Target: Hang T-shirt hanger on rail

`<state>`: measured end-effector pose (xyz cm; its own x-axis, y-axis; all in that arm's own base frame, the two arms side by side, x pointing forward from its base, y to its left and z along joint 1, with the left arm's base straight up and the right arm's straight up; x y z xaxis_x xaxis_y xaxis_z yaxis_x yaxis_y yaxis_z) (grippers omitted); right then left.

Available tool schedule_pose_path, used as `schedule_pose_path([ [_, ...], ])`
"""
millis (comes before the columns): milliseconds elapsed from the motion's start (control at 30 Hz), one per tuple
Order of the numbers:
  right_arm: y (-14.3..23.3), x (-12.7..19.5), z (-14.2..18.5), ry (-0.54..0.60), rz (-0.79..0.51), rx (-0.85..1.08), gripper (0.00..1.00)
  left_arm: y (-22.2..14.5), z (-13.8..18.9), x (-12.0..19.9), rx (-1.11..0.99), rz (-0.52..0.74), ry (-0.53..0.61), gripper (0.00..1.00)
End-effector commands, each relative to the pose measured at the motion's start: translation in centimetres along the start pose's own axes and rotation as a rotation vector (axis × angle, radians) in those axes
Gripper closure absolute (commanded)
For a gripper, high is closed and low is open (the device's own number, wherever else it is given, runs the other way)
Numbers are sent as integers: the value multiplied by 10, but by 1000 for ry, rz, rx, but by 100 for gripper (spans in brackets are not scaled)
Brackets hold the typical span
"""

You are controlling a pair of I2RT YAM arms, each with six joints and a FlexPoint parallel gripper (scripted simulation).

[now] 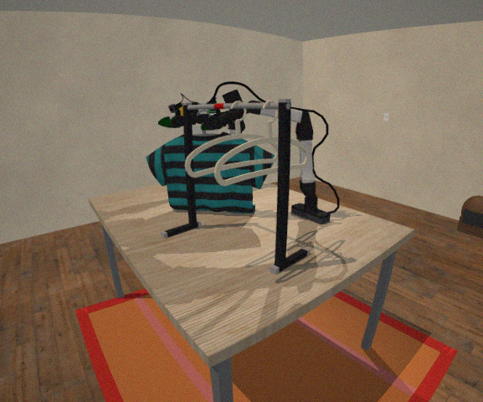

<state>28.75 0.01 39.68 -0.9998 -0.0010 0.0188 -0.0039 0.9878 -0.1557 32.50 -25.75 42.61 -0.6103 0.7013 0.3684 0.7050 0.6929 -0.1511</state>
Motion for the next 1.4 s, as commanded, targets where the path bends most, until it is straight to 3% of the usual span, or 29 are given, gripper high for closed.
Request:
schedule_pose_path([
  [0,-1,2,-5,-18,4,1,0,-2,-5,5,-3,3,-21,100],
  [767,-1,2,-5,-18,4,1,0,-1,-7,5,-3,-6,-36,100],
  [933,-1,2,-5,-18,4,1,0,2,-2,25,19,-50,-47,100],
  [1033,-1,2,-5,-18,4,1,0,3,13,55,41,-98,-30,100],
  [1100,-1,2,-5,-18,4,1,0,3,13,55,41,-98,-30,100],
  [1367,-1,2,-5,-18,4,1,0,3,54,144,88,-211,-14,100],
])
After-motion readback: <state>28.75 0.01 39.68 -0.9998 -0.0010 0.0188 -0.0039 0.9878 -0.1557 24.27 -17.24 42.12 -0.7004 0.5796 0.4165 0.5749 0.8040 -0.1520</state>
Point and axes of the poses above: on each arm, the point where the finger pads meet when closed, its own x axis back along the fingers, its own y axis across the jaws, z = x × y, the point moved 9 cm from there along x, back along the fingers, and after that the axes turned 9 degrees about x, right-handed, at the moved point
